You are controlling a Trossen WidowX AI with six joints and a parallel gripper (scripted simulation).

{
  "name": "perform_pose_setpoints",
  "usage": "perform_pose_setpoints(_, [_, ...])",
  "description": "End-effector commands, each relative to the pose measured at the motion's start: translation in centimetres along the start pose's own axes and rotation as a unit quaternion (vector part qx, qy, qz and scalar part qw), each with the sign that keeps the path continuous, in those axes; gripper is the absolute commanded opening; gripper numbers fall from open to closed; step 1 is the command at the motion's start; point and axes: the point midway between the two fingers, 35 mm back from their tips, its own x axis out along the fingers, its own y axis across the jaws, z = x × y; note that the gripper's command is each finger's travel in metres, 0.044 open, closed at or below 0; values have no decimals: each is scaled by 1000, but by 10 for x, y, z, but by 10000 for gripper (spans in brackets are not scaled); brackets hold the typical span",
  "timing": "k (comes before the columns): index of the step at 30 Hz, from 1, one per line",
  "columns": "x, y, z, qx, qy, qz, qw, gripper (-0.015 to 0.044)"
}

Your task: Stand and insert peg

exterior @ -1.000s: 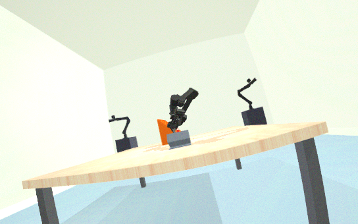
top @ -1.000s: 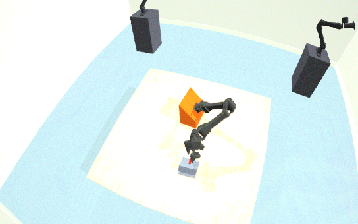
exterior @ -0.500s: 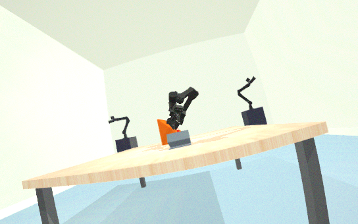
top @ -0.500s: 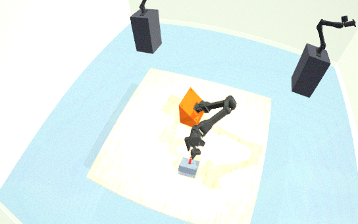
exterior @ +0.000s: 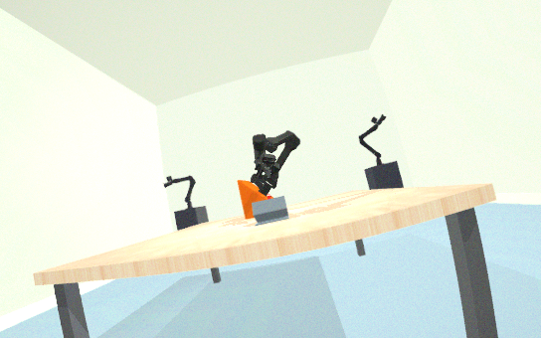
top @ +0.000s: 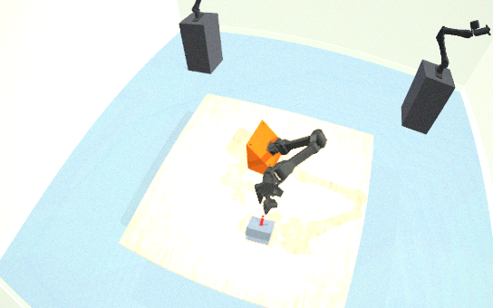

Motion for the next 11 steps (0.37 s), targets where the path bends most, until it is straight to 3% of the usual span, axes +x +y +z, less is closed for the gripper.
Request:
perform_pose_setpoints(1, [-4,0,0,-3,-1,-1,1000,440])
perform_pose_setpoints(11, [-18,0,0,-2,-1,-1,1000,440])
